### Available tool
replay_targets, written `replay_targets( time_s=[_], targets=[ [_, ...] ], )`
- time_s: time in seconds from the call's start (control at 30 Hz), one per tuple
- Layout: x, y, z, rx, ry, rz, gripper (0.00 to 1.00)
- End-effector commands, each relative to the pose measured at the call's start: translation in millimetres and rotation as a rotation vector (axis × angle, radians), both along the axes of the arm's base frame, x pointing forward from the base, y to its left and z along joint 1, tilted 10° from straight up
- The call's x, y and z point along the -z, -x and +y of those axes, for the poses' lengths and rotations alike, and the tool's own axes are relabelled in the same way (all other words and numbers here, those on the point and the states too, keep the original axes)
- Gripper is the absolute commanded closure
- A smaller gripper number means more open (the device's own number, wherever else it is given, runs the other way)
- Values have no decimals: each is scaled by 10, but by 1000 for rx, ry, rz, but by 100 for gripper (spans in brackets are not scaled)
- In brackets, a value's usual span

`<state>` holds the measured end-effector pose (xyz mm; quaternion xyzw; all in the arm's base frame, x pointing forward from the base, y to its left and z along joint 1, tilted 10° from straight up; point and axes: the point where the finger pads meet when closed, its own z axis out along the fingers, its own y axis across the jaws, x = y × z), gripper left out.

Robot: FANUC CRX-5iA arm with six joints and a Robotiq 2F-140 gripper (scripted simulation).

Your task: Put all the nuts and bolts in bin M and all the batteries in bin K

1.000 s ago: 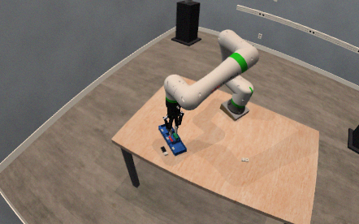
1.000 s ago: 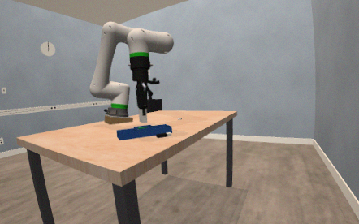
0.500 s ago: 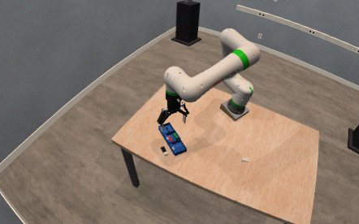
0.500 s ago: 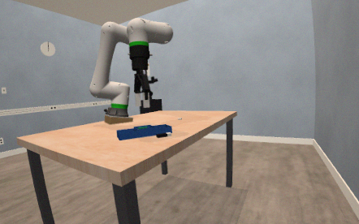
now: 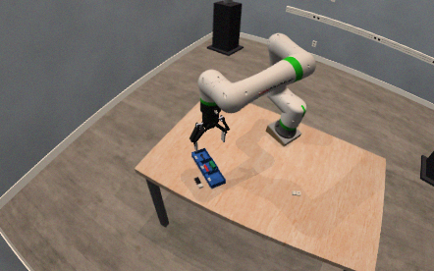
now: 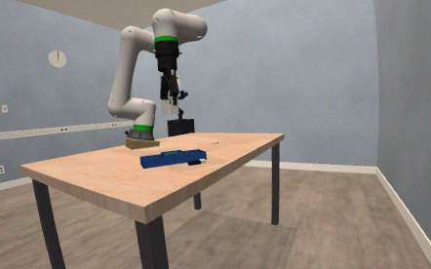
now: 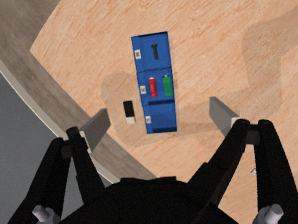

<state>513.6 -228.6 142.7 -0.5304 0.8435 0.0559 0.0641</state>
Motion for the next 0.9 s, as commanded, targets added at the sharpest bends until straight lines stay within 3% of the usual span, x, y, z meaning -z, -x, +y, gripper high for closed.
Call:
replay_targets(
  time_s=[0.0,0.17,0.87],
  targets=[
    [-90,2,-16,0,0,0,0],
    [-227,9,-38,0,0,0,0],
    [-227,9,-38,0,0,0,0]
  ],
)
